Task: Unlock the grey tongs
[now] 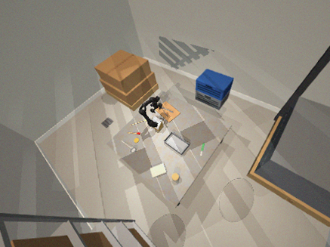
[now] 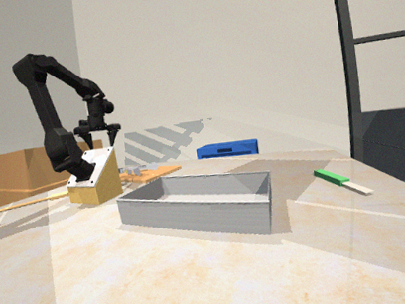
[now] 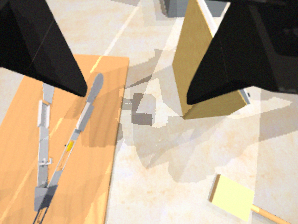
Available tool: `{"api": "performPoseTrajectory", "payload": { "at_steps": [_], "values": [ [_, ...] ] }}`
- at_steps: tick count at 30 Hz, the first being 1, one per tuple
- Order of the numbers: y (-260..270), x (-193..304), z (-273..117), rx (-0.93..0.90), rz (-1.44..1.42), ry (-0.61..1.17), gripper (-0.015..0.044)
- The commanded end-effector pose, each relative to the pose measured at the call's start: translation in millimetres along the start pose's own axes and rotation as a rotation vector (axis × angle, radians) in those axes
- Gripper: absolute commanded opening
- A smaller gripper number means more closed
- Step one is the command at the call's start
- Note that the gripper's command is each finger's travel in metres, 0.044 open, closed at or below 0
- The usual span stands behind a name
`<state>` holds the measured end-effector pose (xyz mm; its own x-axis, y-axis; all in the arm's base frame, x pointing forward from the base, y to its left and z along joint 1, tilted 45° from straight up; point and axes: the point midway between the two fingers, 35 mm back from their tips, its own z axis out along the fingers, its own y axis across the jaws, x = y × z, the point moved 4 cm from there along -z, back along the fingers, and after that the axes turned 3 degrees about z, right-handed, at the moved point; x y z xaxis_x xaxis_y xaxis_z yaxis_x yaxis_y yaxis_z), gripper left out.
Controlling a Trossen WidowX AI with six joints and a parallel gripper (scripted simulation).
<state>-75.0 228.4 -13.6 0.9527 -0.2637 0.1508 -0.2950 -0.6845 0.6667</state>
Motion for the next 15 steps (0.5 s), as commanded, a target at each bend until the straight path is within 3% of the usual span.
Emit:
{"api": "performPoseTrajectory", "payload": {
  "at_steps": [1,6,15],
  "values": [
    [3,1,-10,-0.002,0.003,-0.005,0.044],
    [2,3,-48,0.006,0.0,-0.003,0.044],
    [2,3,-50,0.007,0.0,-0.003,0.044]
  ]
}}
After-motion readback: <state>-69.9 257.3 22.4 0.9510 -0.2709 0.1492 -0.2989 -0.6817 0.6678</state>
